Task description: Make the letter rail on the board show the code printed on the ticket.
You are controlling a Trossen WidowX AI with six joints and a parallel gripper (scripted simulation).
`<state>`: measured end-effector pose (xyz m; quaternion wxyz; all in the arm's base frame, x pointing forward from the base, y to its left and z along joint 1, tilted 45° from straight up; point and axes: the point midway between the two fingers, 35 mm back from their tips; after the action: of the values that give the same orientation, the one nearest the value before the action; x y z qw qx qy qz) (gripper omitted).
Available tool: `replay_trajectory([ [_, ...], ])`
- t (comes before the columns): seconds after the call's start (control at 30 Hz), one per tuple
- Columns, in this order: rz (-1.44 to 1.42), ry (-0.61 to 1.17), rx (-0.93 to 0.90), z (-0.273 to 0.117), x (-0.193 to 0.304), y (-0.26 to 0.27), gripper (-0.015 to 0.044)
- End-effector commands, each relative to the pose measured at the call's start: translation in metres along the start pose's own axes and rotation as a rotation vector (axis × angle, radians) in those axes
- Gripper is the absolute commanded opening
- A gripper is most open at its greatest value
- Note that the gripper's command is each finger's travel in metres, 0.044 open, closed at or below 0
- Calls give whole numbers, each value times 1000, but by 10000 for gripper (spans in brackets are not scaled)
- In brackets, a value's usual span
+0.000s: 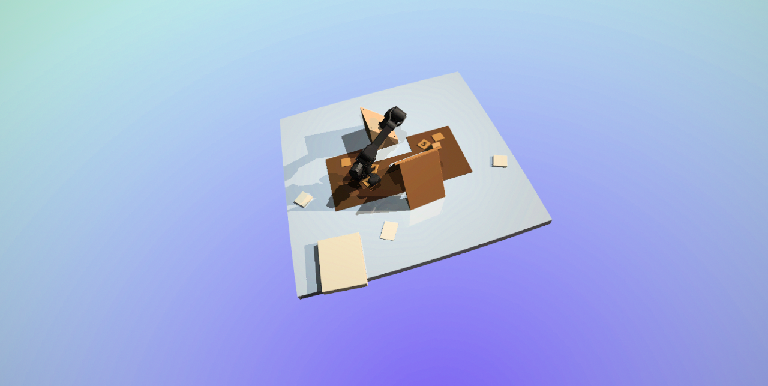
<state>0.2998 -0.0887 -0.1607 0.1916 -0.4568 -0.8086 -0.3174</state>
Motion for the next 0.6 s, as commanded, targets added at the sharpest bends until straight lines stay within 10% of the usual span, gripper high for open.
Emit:
replay_trajectory([
  [0.0, 4, -1, -6, 0, 0, 0, 320],
  [0.43, 4, -1, -6, 0, 0, 0, 233],
  [0.57, 4, -1, -5, -4, 0, -1, 128],
])
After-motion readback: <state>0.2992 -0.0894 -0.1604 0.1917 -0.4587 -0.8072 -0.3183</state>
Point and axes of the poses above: the point midway between the two fingers, 35 mm back from their tips, its own z axis out along the fingers, its own y axis across the jaws, x = y × z, and after that the axes turned 9 degrees about -z, right-handed
